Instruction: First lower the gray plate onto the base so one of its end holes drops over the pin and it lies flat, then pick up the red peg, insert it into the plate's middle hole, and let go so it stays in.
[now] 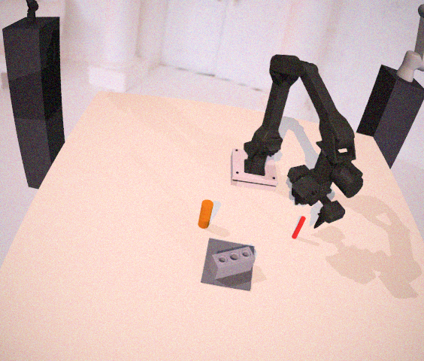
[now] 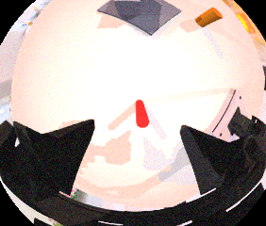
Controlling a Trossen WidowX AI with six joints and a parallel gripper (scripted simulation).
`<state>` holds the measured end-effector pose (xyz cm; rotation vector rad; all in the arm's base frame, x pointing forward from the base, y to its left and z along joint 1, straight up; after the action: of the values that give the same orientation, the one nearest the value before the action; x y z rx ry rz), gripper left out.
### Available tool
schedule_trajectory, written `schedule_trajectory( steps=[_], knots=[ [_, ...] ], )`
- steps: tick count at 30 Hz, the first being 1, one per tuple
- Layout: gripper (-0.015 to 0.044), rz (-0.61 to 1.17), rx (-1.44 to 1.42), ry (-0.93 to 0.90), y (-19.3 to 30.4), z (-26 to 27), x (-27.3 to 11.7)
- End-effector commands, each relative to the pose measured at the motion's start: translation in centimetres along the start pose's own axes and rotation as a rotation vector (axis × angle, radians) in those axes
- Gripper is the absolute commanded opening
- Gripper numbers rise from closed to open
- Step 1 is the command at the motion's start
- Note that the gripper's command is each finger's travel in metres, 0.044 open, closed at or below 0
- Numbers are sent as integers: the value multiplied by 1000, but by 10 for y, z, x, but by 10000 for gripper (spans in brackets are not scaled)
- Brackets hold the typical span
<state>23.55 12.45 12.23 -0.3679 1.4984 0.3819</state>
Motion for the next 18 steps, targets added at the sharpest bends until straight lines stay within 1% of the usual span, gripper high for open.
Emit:
schedule_trajectory(
  steps=[1,18],
  knots=[
    [440,3,3,18,0,-2,11],
    [440,3,3,18,0,-3,39]
  ],
)
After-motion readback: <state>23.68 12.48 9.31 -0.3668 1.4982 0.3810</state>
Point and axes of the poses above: the point midway between the two fingers, 35 mm back from their tips, its own x axis out along the fingers, its own z axis across the jaws, y = z × x, the point moved 3 cm from there along -x, back along the fingers, and after that the axes turned 2 degrees about x, right-handed, at the moved point
